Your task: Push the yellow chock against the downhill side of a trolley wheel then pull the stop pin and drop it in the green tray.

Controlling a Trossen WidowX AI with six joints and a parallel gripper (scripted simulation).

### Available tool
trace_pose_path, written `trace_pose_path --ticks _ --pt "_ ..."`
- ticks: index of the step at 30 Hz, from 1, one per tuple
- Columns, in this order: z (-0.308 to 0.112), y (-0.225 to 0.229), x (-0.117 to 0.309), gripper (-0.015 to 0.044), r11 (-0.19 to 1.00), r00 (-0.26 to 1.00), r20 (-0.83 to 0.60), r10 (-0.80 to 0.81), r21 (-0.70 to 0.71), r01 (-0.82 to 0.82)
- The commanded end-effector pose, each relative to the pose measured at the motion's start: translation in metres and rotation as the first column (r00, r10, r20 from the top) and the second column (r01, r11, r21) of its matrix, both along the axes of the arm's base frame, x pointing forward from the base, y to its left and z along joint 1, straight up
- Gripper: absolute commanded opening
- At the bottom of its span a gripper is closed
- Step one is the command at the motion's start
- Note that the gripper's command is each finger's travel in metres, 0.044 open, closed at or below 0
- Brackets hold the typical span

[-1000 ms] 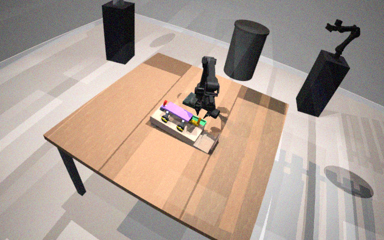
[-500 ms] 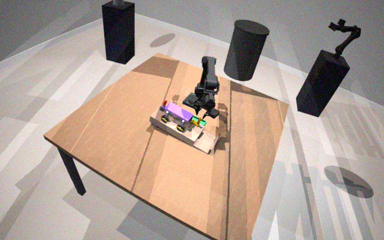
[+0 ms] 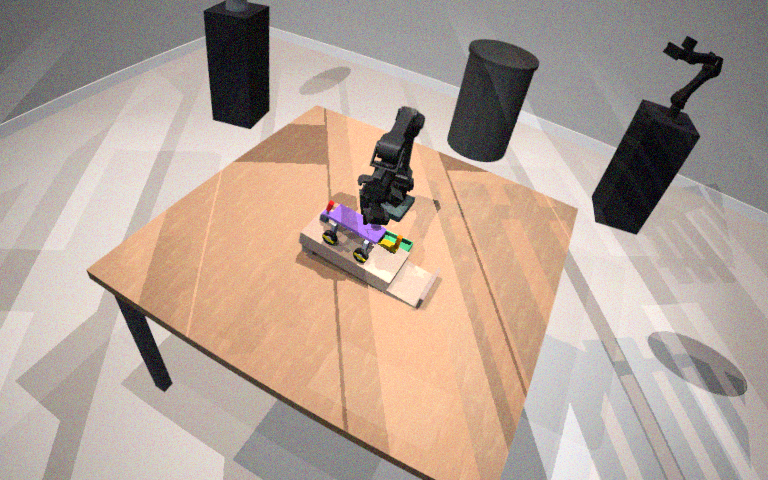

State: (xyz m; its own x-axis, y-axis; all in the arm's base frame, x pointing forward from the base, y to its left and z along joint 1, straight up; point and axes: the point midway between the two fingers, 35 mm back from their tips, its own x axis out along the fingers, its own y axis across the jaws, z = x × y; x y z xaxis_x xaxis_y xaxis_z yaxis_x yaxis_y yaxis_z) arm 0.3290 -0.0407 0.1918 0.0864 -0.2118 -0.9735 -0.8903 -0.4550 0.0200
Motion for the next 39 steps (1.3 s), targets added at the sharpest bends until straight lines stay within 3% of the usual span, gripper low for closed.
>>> trace_pose_path --ticks 1,10,39 --pt "0.008 -0.032 -0.006 0.019 0.981 0.981 0.024 -0.194 -0.017 0.194" --pt "0.021 -0.102 -0.035 0.019 0.788 0.788 0.078 -0.611 -0.043 0.615" --pt "-0.007 -0.112 -0.036 0.019 0.782 0.782 0.08 -0.618 -0.044 0.622"
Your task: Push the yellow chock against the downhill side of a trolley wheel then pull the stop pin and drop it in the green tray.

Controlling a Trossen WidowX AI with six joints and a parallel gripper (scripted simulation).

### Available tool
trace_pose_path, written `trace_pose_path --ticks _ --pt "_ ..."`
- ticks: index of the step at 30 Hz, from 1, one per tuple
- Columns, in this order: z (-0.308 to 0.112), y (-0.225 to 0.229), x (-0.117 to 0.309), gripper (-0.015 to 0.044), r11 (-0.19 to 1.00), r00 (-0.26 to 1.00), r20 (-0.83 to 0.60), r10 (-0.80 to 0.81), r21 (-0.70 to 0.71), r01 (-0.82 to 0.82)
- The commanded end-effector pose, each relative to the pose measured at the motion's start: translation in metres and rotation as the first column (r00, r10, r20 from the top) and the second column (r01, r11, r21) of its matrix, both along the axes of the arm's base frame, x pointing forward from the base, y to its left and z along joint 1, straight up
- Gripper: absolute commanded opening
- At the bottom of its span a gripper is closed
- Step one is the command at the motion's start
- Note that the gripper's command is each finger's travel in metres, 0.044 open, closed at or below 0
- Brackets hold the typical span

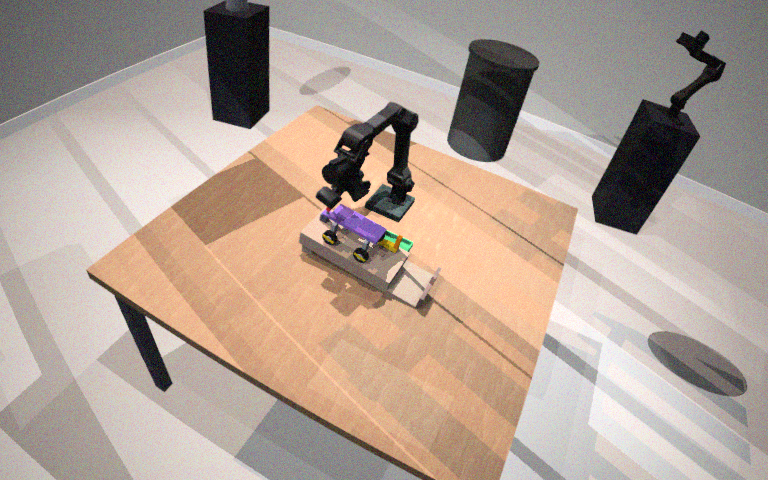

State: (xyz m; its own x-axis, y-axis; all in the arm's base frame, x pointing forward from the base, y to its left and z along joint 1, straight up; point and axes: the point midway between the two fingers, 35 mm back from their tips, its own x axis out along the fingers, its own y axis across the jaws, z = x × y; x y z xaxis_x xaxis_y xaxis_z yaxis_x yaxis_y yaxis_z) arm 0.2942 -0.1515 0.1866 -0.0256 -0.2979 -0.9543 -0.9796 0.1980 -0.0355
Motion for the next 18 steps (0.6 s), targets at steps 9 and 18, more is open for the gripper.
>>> trace_pose_path --ticks 9,18 --pt "-0.012 -0.004 -0.001 0.019 1.0 1.0 -0.005 0.002 -0.003 -0.002" --pt "-0.024 -0.008 0.0 0.019 1.0 1.0 -0.005 0.002 -0.004 -0.002"
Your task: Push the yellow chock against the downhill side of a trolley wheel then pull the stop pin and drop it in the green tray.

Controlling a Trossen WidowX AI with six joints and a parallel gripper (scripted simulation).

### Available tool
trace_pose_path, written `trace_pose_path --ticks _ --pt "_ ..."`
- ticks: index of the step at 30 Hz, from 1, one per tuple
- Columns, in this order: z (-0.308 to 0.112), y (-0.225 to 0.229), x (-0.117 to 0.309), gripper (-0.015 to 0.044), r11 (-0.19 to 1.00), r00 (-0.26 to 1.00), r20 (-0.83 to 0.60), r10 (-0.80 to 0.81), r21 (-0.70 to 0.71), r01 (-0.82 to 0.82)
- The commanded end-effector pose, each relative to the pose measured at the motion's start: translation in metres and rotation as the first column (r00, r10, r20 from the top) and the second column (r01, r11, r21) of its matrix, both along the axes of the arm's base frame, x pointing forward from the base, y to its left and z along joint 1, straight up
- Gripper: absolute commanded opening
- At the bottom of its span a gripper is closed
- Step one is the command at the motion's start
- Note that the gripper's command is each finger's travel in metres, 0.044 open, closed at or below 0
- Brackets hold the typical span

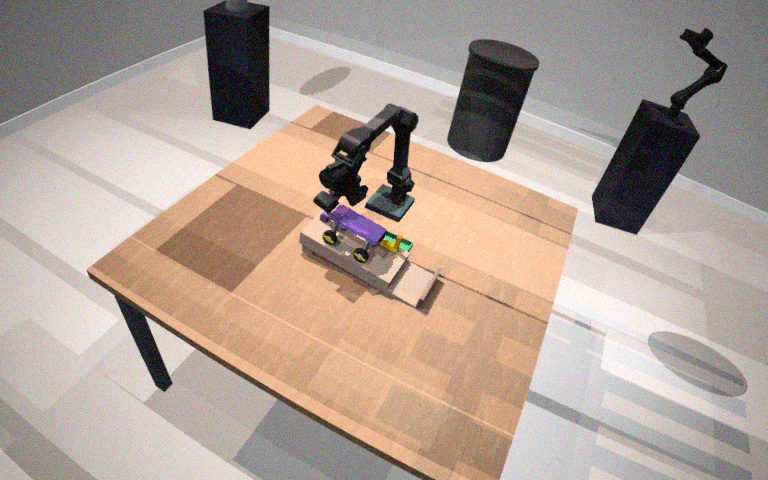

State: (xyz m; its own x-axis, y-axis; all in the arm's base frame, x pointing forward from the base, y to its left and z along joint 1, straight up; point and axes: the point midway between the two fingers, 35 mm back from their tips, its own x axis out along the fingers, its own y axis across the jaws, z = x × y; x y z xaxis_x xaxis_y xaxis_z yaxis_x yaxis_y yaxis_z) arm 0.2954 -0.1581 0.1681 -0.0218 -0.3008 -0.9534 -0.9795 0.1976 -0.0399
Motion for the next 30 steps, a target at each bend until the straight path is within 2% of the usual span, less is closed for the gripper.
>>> trace_pose_path --ticks 1,14,18,27,28,30 --pt "-0.007 -0.002 -0.002 0.019 1.0 1.0 -0.009 0.002 -0.001 -0.002" --pt "-0.022 -0.007 -0.004 0.019 1.0 1.0 -0.009 0.002 -0.001 -0.002" --pt "-0.019 -0.006 -0.002 0.0085 1.0 1.0 -0.004 0.0 0.0 0.0" --pt "-0.019 -0.006 -0.002 0.0025 1.0 1.0 -0.004 0.0 0.0 0.0" --pt "-0.018 -0.006 -0.002 0.0 1.0 1.0 -0.004 0.0 0.0 0.0" --pt "-0.018 -0.006 -0.002 0.0 1.0 1.0 -0.004 0.0 0.0 0.0"
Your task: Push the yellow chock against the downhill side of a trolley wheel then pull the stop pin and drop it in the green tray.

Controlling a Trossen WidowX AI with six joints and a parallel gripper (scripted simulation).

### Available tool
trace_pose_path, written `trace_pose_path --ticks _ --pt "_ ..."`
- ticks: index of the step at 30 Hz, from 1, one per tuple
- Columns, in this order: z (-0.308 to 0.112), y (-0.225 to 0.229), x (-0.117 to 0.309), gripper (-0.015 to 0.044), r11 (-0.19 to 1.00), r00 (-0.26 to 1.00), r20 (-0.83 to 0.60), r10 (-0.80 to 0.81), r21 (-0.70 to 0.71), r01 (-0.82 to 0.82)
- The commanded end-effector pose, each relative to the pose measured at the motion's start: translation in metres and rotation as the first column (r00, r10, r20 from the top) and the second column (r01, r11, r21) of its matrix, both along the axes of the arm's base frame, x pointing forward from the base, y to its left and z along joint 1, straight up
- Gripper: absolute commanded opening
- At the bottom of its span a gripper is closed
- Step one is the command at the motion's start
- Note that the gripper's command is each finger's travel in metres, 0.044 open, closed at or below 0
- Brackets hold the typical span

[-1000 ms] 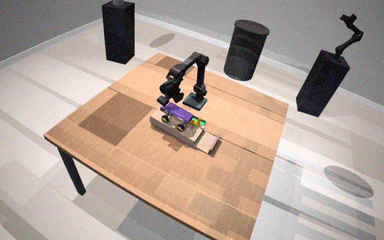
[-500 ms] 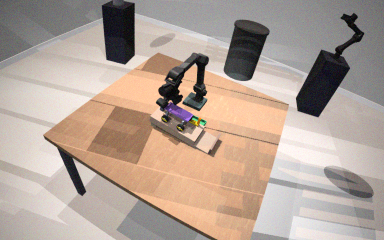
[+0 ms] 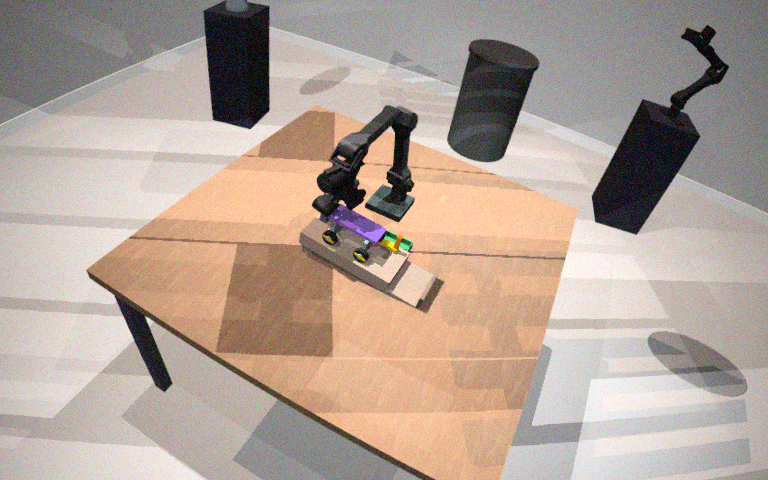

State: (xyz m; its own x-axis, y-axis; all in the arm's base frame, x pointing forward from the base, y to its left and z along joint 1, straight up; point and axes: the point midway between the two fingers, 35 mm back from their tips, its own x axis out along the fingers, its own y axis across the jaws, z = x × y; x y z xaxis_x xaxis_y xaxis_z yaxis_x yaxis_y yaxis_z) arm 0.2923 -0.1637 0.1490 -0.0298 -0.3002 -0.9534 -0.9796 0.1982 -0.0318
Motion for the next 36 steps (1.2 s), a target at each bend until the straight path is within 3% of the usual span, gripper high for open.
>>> trace_pose_path --ticks 1,36 --pt "0.002 0.0 0.001 0.0 1.0 1.0 0.003 0.001 -0.001 -0.001" --pt "0.019 0.005 -0.002 0.0 1.0 1.0 -0.001 0.002 -0.001 -0.002"
